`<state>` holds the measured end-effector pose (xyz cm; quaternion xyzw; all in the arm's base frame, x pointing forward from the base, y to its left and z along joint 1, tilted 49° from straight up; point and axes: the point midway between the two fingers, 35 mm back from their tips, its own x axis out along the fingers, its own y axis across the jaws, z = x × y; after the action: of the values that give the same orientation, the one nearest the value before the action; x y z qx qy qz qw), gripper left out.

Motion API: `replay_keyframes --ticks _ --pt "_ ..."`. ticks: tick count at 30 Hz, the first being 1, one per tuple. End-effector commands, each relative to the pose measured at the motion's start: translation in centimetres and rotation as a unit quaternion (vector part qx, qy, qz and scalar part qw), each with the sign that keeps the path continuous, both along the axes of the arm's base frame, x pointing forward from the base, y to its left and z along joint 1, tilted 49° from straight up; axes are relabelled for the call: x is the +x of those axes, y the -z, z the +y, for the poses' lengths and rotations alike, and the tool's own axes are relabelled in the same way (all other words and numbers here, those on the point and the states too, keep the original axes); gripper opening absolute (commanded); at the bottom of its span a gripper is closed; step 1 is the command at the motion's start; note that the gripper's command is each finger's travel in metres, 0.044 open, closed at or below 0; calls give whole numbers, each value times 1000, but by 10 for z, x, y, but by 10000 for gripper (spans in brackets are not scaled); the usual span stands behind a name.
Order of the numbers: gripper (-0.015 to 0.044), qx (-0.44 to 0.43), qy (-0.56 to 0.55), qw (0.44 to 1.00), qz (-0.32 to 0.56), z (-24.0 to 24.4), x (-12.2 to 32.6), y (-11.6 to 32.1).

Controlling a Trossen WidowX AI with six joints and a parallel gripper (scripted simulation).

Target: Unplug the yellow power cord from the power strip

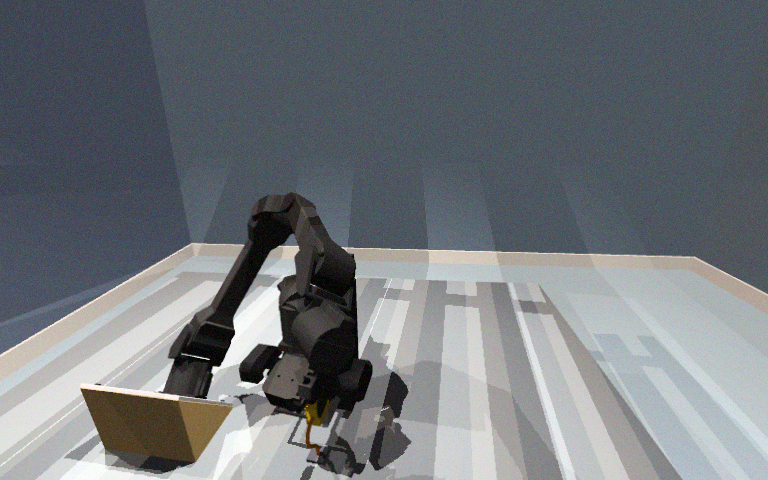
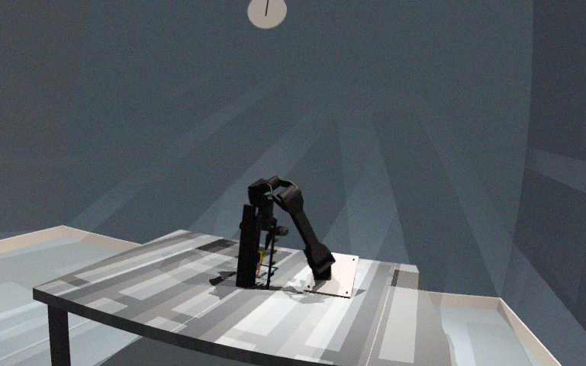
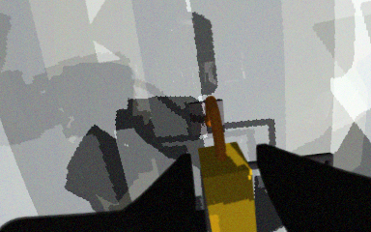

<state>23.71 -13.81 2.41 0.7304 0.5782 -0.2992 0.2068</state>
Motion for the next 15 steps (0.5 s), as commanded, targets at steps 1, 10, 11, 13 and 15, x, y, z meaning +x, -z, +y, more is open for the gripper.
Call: replay_keyframes --ticks 1,10,11,13,15 --pt "160 3 2 1000 2 1 -1 0" --pt "160 3 12 1000 2 -6 -2 -5" --pt "160 3 12 1000 2 -6 -2 -5" --pt "160 3 12 1000 2 -6 -2 -6" --pt "160 3 12 1000 2 -5 -2 -7"
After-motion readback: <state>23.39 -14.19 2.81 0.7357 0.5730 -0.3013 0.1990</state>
